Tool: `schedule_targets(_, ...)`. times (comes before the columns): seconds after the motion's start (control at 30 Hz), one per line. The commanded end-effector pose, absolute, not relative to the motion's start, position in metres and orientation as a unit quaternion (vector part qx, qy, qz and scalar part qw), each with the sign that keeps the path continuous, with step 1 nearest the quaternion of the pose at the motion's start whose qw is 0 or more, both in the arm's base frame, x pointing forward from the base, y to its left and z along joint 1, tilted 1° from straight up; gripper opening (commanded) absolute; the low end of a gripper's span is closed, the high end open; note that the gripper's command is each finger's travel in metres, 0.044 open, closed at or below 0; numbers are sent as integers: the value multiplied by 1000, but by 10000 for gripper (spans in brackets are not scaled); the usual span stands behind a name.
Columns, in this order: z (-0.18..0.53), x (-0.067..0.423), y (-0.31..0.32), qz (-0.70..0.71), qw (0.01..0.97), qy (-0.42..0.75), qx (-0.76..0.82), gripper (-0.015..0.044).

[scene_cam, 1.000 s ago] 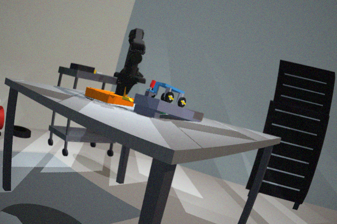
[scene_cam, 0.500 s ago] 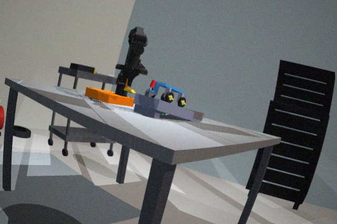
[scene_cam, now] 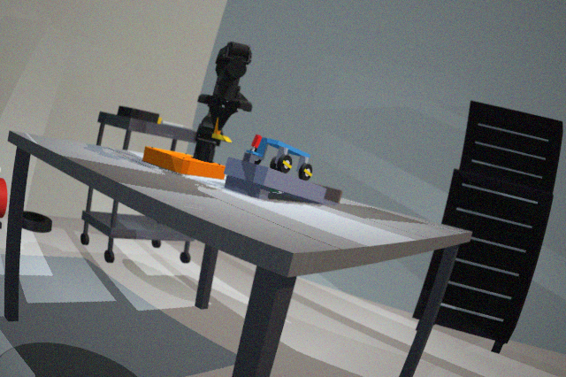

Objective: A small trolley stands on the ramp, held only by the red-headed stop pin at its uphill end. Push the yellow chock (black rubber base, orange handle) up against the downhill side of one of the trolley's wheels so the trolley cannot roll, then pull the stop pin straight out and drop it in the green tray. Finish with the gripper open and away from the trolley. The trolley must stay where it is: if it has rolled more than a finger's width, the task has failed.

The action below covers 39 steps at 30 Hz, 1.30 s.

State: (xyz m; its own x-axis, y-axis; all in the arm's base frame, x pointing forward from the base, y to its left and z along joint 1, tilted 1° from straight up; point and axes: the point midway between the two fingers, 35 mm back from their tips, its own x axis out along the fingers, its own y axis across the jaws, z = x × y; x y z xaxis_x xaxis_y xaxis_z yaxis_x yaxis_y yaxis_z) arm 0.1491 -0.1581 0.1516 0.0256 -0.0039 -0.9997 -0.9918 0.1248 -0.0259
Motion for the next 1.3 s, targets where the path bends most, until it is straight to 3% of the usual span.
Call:
schedule_targets(0.0,165,152,-160,459,537,522,-477,0)
schedule_targets(0.3,167,153,-160,447,548,533,-465,0)
schedule_targets(1.27,167,153,-160,142,702,682,-149,0)
